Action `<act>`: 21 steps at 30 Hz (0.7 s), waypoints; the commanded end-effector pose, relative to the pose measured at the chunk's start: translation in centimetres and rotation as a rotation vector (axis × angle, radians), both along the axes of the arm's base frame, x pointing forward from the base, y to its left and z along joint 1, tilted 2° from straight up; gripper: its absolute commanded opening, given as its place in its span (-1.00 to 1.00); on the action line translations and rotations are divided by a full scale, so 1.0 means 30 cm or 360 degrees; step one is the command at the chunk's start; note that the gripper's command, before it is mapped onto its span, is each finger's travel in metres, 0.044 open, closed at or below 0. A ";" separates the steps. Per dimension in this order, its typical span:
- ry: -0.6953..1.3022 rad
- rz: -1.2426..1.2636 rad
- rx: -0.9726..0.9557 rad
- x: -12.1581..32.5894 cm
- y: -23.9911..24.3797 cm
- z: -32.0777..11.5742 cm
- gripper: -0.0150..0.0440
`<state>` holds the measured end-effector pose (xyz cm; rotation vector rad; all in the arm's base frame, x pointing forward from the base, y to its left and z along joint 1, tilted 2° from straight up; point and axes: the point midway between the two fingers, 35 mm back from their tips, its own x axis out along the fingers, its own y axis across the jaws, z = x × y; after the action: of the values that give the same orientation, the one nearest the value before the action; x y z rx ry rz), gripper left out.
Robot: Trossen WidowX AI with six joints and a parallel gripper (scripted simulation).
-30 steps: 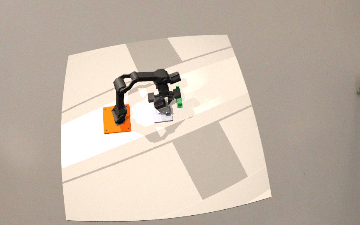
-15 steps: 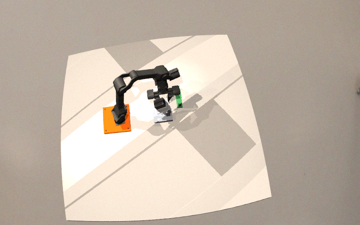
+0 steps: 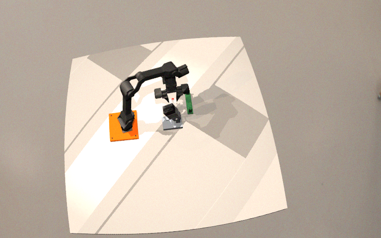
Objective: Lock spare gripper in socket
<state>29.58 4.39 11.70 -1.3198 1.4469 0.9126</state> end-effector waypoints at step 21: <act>0.0010 0.0024 -0.0010 0.002 0.070 0.090 0.81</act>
<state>29.71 6.52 14.51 -1.3332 1.4457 0.9190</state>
